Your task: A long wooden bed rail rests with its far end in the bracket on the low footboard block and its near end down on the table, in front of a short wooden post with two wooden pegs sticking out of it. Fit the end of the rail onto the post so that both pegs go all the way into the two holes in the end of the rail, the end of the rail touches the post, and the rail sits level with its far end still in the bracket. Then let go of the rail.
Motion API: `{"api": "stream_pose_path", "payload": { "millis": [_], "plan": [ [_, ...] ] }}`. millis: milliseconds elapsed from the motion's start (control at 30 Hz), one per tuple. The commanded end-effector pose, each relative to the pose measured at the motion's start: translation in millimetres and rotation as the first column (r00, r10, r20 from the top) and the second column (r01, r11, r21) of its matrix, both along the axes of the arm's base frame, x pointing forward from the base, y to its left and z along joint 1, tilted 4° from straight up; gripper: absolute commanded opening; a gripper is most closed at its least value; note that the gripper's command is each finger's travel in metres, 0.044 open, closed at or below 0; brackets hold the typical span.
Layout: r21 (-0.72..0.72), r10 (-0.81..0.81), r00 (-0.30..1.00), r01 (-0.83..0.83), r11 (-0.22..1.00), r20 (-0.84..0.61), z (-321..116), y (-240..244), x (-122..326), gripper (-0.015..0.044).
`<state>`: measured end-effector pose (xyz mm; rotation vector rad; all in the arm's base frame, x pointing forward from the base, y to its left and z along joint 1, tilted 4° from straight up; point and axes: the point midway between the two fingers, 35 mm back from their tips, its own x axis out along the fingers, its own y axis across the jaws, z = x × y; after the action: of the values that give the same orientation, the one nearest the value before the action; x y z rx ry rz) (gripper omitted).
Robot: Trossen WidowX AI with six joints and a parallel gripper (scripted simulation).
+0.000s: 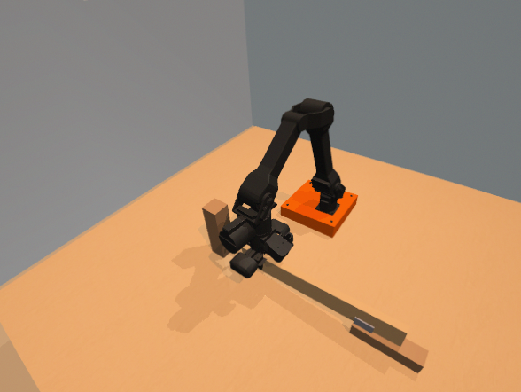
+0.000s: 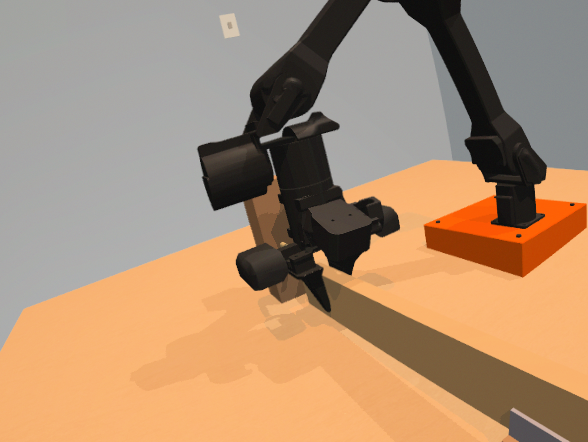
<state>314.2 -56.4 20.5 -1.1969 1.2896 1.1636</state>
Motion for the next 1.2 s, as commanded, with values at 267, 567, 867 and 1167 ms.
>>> {"api": "stream_pose_path", "payload": {
  "millis": [267,567,867,1167],
  "plan": [
    [0.005,-0.001,1.000,0.001,1.000,0.006,8,1,2,0.0000],
    [0.005,-0.001,1.000,0.001,1.000,0.006,13,1,2,0.0000],
    [0.005,-0.001,1.000,0.001,1.000,0.006,17,1,2,0.0000],
    [0.005,-0.001,1.000,0.001,1.000,0.006,21,2,2,0.0000]
  ]
}}
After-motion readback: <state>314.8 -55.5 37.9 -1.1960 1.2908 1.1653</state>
